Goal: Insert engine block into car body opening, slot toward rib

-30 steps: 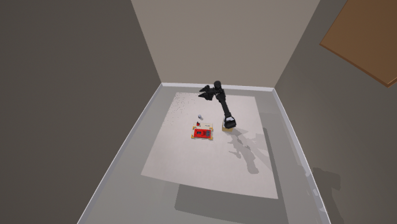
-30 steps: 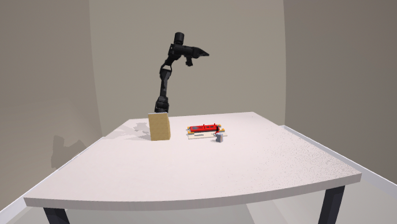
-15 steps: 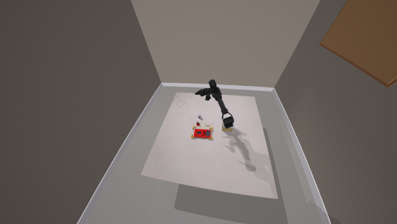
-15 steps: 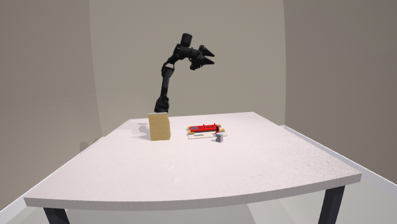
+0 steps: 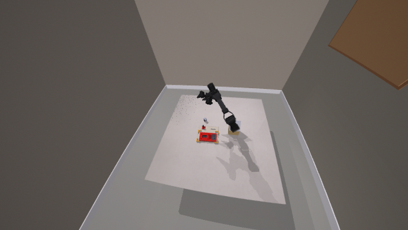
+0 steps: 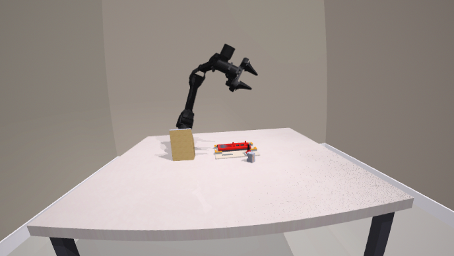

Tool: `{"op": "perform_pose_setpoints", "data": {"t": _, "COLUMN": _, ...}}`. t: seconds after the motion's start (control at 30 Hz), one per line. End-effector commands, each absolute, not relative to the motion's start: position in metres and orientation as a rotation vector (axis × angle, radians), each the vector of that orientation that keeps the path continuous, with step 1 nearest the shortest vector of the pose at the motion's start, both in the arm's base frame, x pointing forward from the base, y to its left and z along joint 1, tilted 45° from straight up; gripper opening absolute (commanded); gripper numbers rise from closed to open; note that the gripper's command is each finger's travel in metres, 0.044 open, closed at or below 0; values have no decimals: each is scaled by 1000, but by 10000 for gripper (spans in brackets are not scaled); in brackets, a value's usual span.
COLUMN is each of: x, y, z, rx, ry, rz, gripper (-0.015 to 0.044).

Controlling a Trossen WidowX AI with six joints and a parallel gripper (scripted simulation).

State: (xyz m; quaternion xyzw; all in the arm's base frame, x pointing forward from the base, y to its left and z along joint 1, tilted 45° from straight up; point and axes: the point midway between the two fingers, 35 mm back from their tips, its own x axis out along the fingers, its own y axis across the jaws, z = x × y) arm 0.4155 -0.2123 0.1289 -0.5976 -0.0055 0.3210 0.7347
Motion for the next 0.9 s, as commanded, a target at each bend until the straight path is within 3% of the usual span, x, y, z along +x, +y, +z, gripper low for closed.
{"op": "perform_pose_setpoints", "data": {"t": 0.0, "x": 424, "y": -200, "z": 106, "rx": -1179, "ry": 74, "rz": 776, "gripper": 440}}
{"op": "perform_pose_setpoints", "data": {"t": 0.87, "x": 421, "y": -107, "z": -12, "rx": -515, "ry": 633, "rz": 1137, "gripper": 440}}
